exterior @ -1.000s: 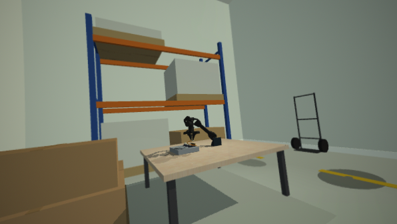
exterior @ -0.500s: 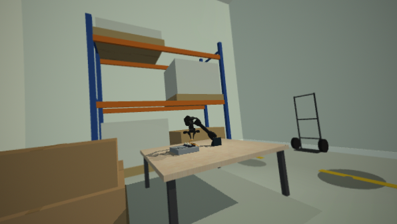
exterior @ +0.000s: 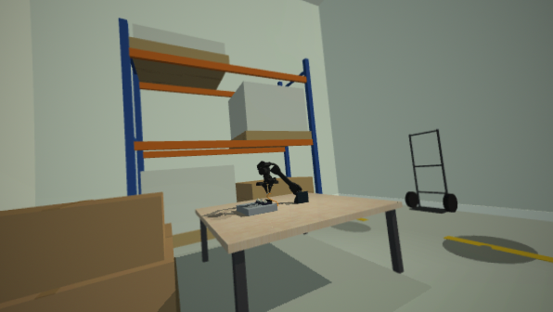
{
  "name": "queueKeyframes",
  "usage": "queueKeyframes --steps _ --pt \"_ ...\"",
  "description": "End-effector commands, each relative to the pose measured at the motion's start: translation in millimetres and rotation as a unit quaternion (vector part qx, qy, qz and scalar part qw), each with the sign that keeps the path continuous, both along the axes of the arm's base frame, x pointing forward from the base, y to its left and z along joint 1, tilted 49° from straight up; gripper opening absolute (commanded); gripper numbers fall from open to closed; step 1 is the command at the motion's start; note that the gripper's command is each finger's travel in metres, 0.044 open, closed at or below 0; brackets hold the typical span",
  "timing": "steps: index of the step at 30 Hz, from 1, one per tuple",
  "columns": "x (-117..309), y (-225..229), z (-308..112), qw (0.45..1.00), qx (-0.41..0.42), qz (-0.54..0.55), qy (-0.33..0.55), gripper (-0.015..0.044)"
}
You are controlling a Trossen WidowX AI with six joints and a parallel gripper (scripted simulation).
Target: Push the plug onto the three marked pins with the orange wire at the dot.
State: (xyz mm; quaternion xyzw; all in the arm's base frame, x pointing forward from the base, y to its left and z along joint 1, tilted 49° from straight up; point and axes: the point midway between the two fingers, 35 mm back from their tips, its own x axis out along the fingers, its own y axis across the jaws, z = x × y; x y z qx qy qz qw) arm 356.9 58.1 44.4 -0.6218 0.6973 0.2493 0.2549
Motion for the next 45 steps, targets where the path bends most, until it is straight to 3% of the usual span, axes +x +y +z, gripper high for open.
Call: queueKeyframes --steps 1,19,41,45 --pt "-7 -5 6 0.998 0.003 0.041 0.044 0.0000" --pt "-43 -28 31 0.932 0.032 0.238 0.270 0.0000" --pt "-95 -56 51 0.734 0.065 0.446 0.509 0.0000" --pt "-97 -60 48 0.725 0.066 0.452 0.516 0.0000"
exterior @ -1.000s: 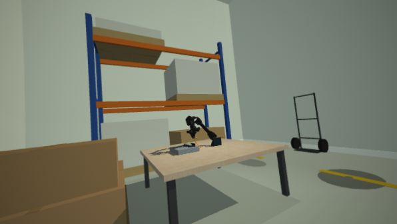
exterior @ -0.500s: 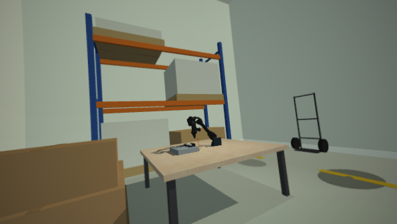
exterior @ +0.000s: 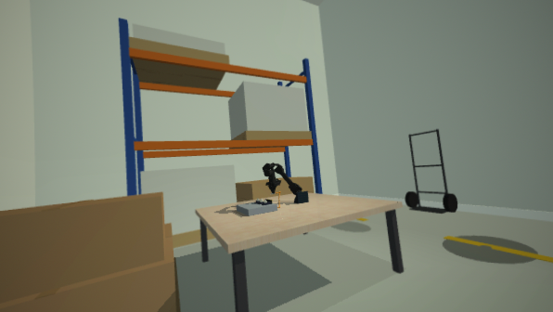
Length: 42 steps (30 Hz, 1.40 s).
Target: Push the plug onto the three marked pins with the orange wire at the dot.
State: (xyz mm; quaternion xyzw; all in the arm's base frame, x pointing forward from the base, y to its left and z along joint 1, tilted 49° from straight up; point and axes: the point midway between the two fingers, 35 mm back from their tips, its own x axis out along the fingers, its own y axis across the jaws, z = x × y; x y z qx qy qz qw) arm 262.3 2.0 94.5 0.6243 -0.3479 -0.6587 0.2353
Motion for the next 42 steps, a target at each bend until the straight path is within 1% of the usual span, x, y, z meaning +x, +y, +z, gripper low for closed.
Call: queueKeyframes --steps 1,9,14,23,42 --pt "-3 -6 -3 1.000 -0.001 0.011 0.012 0.0000" --pt "-8 -31 -24 1.000 0.000 0.018 0.020 0.0000" --pt "-4 -32 -24 1.000 0.000 0.018 0.020 0.0000" --pt "25 -36 -23 1.000 0.000 0.018 0.020 0.0000" --pt "36 -37 -22 1.000 0.000 0.018 0.020 0.0000"
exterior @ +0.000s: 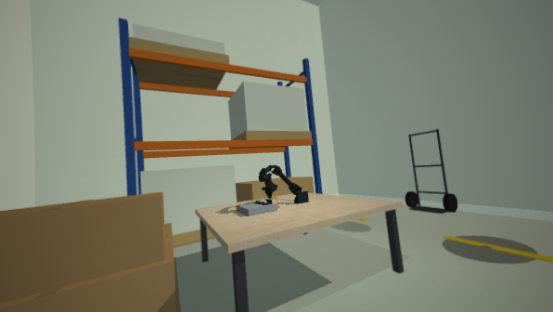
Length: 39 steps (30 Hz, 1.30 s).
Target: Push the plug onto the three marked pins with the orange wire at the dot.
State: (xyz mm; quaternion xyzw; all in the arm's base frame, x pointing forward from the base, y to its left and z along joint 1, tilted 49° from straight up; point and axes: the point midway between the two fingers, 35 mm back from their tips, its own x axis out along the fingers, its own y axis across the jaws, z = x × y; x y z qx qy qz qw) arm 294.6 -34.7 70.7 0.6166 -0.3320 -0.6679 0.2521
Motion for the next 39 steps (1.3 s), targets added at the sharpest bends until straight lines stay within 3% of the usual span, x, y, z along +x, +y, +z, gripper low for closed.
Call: queueKeyframes --steps 1,24,33,39 --pt "4 0 1 1.000 -0.002 0.002 -0.001 0.0000" --pt "19 -2 2 1.000 -0.002 0.002 -0.001 0.0000" --pt "15 -1 0 1.000 -0.002 0.002 -0.001 0.0236" --pt "20 31 28 1.000 0.000 0.003 -0.001 0.0394"
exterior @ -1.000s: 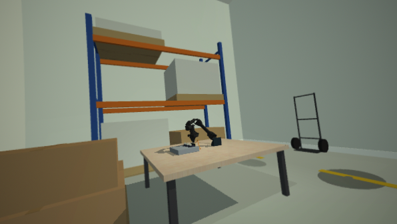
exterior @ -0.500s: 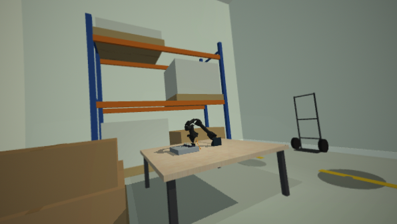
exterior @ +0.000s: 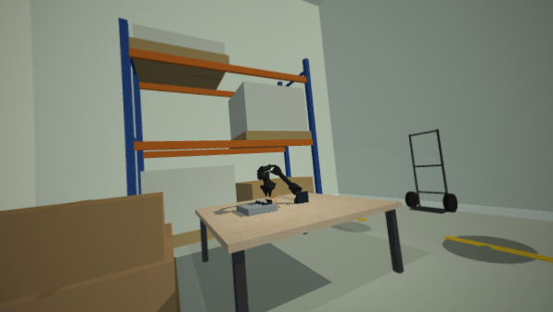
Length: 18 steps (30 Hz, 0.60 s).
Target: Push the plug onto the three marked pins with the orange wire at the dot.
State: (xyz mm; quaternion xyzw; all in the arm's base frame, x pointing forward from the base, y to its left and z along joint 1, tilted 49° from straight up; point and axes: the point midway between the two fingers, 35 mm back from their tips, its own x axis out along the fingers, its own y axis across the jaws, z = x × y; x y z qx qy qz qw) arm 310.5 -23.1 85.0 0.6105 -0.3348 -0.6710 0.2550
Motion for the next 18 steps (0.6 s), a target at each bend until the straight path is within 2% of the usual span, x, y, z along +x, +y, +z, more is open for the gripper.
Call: queueKeyframes --steps 1,2,18 --pt "4.7 25.7 19.0 1.000 0.004 0.005 -0.007 0.0420" --pt "4.7 29.6 22.5 1.000 0.003 0.005 -0.007 0.0440" --pt "4.7 30.9 23.7 1.000 0.003 0.005 -0.007 0.0440"
